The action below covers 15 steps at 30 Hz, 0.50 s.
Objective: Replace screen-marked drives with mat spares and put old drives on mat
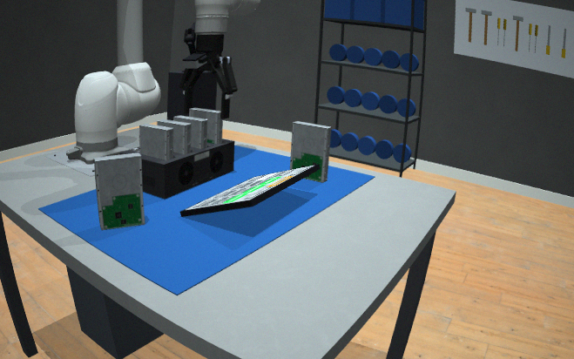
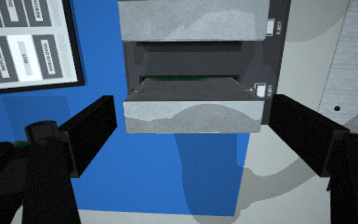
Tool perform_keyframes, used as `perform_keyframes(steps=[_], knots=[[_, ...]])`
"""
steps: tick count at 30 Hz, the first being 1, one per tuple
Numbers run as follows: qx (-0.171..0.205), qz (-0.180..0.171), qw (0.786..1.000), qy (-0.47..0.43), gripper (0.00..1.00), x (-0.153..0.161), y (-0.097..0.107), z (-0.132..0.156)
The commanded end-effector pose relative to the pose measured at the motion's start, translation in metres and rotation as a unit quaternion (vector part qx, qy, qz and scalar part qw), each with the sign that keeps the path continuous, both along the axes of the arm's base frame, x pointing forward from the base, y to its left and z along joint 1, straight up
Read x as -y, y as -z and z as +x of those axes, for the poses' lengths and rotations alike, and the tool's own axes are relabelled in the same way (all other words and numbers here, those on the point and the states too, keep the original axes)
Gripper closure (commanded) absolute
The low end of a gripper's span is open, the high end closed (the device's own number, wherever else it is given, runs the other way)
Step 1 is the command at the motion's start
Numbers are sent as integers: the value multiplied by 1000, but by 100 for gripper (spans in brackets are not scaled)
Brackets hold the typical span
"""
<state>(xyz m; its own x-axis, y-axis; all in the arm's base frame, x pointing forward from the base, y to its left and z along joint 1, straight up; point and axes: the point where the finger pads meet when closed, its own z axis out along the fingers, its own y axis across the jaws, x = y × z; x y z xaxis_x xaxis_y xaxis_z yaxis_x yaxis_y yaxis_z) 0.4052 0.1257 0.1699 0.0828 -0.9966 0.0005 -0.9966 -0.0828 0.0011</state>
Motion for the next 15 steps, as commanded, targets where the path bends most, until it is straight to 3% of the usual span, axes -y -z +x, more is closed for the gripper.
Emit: perform_keyframes(steps=[1,15], knots=[[0,0,1000,0,11,0,7,0],[0,0,1000,0,11,0,32,0]])
